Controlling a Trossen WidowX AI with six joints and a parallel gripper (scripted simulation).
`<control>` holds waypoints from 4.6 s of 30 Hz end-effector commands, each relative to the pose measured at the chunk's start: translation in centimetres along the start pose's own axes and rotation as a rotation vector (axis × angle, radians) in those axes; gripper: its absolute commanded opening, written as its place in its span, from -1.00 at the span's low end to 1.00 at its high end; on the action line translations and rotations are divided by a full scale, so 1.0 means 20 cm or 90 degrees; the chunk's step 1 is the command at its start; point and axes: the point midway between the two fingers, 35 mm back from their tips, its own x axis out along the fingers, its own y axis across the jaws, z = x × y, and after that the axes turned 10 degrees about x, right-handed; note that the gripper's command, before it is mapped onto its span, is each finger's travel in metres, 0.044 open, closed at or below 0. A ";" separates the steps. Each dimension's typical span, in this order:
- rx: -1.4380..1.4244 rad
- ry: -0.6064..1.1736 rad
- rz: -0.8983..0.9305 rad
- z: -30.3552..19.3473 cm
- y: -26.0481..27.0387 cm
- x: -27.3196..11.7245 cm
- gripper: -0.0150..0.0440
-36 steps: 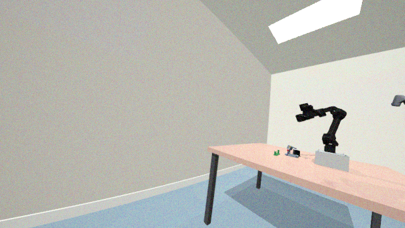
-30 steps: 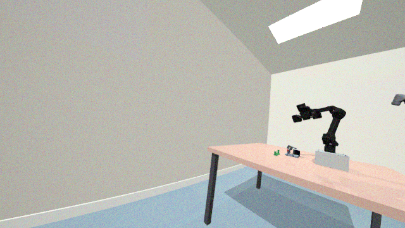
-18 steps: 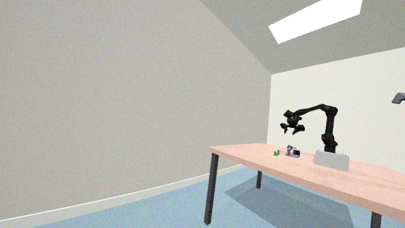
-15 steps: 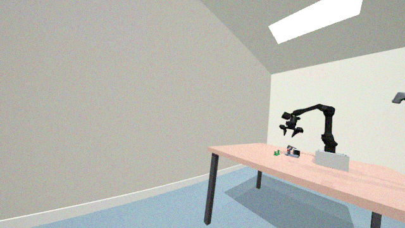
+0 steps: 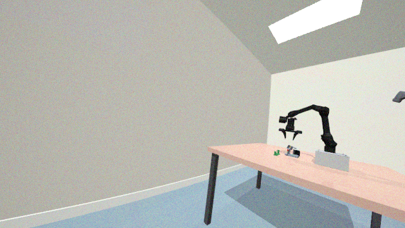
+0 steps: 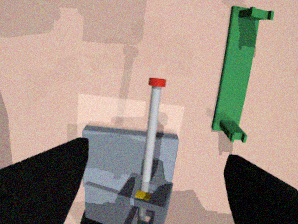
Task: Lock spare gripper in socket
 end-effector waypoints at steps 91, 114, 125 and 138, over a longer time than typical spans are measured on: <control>-0.004 -0.086 0.034 0.00 -0.01 0.57 -0.49; -0.005 -0.087 0.030 0.08 0.01 0.55 -0.49; -0.005 -0.086 0.031 0.13 0.01 0.55 -0.49; -0.004 -0.085 0.030 0.19 0.02 0.55 -0.49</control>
